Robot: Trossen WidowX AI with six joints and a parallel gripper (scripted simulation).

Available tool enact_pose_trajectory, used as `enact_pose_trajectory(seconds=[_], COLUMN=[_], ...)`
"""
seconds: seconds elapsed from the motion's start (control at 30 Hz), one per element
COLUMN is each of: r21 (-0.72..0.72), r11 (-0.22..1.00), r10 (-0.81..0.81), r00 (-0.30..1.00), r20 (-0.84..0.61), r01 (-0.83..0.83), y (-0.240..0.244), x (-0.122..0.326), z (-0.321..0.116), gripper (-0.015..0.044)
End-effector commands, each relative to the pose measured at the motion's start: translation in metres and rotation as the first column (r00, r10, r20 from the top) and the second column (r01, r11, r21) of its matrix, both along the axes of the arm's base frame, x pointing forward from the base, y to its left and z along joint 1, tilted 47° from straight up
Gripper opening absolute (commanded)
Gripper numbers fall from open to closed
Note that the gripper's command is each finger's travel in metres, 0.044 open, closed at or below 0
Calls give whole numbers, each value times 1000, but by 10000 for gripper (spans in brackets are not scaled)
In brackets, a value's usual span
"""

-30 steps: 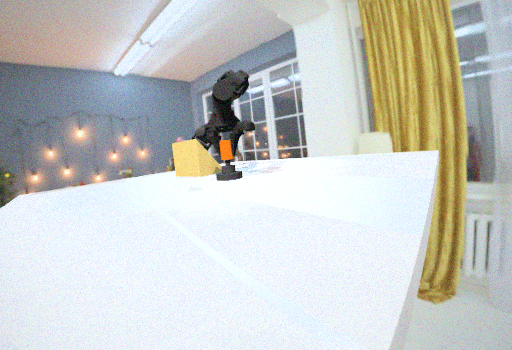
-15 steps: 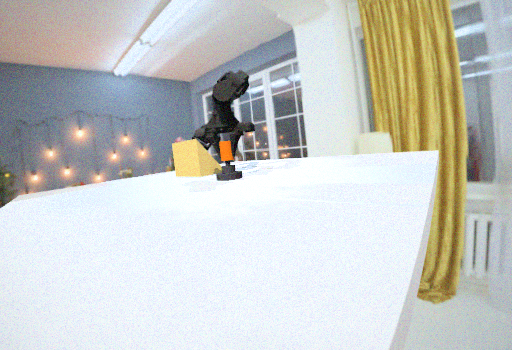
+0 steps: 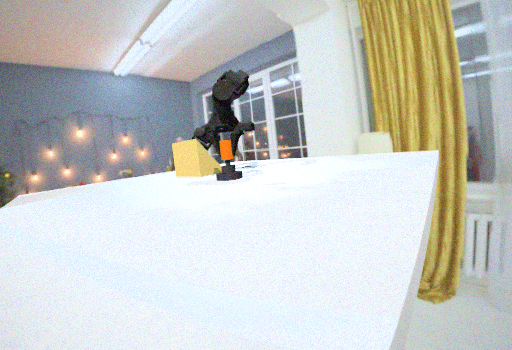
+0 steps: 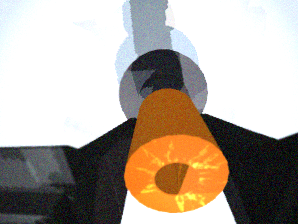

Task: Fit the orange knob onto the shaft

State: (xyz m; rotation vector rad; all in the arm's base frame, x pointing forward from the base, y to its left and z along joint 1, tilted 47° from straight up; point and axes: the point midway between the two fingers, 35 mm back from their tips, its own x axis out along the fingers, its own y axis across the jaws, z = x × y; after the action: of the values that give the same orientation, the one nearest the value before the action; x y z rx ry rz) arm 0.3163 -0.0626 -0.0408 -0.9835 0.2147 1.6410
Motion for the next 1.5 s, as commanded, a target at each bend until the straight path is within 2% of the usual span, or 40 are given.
enact_pose_trajectory(seconds=[0.0,0.1,1.07,1.2,1.3,1.47], r21=[-4,-10,-9,-2,-4,-46], r11=[998,992,993,999,996,955], r10=[65,122,116,33,-87,-293], r00=[996,984,986,999,992,906], r20=[69,129,123,37,-89,-305], r01=[-64,-122,-116,-33,87,294], y=[-1,0,-1,-1,-1,0], x=[1,0,1,1,1,0], z=[1,0,1,1,0,-1], gripper=[0,0,0,0,0,0])
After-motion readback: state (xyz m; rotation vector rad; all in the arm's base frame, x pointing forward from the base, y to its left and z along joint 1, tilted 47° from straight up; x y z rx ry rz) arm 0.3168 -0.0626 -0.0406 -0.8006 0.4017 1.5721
